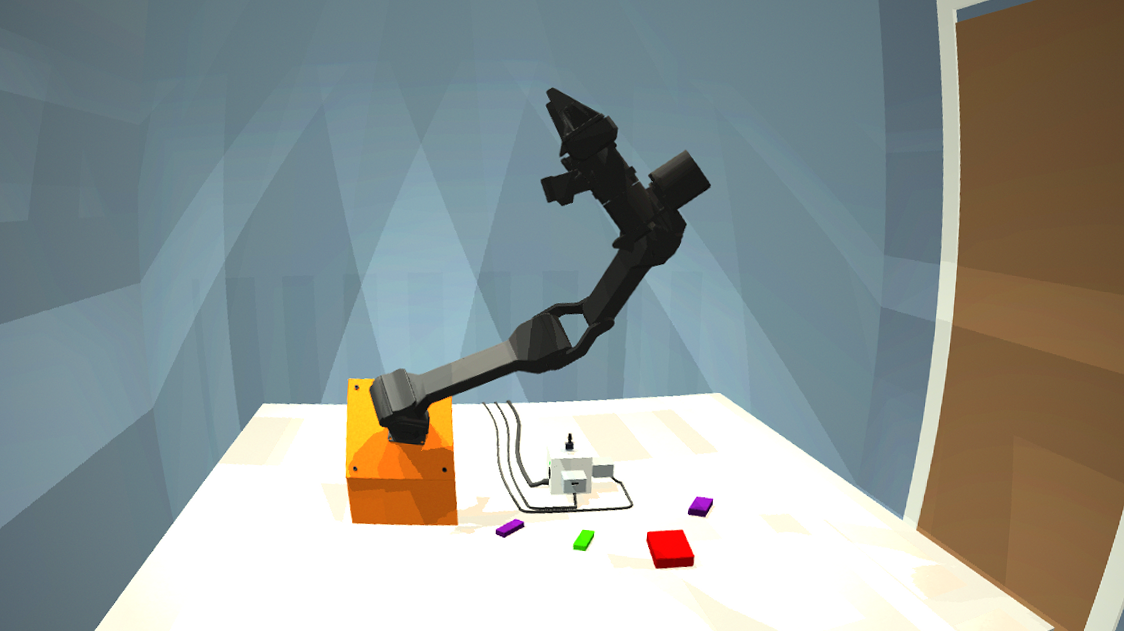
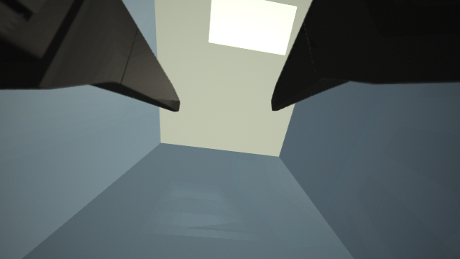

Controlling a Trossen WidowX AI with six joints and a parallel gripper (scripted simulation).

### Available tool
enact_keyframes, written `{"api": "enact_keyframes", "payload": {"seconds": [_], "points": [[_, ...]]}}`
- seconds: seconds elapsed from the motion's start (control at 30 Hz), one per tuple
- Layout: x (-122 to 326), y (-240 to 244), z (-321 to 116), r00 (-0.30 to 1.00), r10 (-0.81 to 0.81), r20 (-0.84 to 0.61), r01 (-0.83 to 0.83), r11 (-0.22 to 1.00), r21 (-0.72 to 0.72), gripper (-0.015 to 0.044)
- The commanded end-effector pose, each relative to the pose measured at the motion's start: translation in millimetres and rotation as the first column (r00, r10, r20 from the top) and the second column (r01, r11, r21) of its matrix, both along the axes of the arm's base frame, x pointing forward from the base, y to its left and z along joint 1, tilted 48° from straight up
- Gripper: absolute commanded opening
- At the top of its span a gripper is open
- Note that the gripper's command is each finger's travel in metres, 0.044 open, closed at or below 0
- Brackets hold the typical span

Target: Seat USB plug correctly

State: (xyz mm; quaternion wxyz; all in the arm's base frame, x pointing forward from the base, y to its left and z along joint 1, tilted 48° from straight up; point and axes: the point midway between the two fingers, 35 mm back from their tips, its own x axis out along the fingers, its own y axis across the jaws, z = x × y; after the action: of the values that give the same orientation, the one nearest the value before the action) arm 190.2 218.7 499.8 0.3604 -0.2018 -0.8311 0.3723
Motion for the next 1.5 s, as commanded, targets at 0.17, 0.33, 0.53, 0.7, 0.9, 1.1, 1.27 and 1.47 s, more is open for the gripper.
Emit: {"api": "enact_keyframes", "payload": {"seconds": [0.17, 0.33, 0.53, 0.7, 0.9, 1.1, 1.27, 1.47], "points": [[-71.9, -3.8, 30.6, 0.959, 0.279, -0.051, -0.28, 0.96, -0.016, 0.044], [-141.2, -21.0, 46.6, 0.863, 0.503, -0.038, -0.504, 0.863, -0.041, 0.044], [-221.2, -76.9, 59.1, 0.692, 0.72, 0.062, -0.717, 0.694, -0.056, 0.044], [-260.5, -134.2, 60.4, 0.551, 0.821, 0.151, -0.823, 0.564, -0.066, 0.044], [-296.5, -226.2, 50.6, 0.291, 0.923, 0.25, -0.931, 0.334, -0.149, 0.044], [-298.2, -317.2, 30.5, 0.028, 0.943, 0.331, -0.962, 0.116, -0.248, 0.044], [-272.4, -389.8, 5.9, -0.173, 0.896, 0.409, -0.956, -0.053, -0.289, 0.044], [-215.8, -457.6, -31.5, -0.384, 0.787, 0.482, -0.902, -0.208, -0.379, 0.044]]}}
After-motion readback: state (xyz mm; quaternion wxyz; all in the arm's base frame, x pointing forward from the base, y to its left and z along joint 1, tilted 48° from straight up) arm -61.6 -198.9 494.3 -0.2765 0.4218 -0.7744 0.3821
